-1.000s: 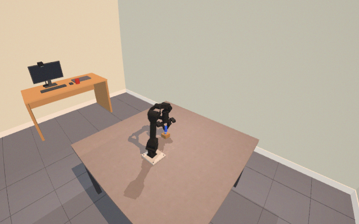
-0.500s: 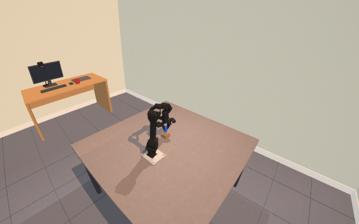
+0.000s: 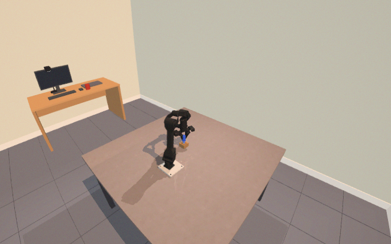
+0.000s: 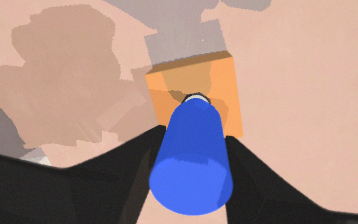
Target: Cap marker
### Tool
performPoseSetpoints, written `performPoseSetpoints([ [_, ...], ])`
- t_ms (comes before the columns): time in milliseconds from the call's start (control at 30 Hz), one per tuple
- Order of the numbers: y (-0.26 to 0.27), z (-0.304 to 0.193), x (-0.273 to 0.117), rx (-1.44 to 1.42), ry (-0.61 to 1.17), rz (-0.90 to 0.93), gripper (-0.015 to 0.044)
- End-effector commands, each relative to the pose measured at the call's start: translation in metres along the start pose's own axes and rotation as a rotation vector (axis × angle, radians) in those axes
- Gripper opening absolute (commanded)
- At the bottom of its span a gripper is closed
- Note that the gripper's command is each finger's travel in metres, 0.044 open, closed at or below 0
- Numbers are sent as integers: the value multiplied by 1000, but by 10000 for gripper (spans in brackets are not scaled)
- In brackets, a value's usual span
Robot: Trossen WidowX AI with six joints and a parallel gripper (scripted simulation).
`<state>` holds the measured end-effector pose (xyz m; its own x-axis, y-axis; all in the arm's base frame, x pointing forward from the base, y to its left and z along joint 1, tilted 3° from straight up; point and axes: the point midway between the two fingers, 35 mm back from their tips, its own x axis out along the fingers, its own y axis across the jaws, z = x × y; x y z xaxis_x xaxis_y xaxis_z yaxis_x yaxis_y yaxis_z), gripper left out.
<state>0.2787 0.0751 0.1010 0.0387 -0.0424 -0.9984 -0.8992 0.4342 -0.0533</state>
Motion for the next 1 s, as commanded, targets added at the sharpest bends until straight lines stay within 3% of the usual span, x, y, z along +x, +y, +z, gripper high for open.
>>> performPoseSetpoints([
  [0, 0, 0, 1, -4, 0, 2, 0],
  [433, 0, 0, 1, -4, 0, 2, 0],
  [967, 0, 0, 0, 0, 0, 0, 420],
])
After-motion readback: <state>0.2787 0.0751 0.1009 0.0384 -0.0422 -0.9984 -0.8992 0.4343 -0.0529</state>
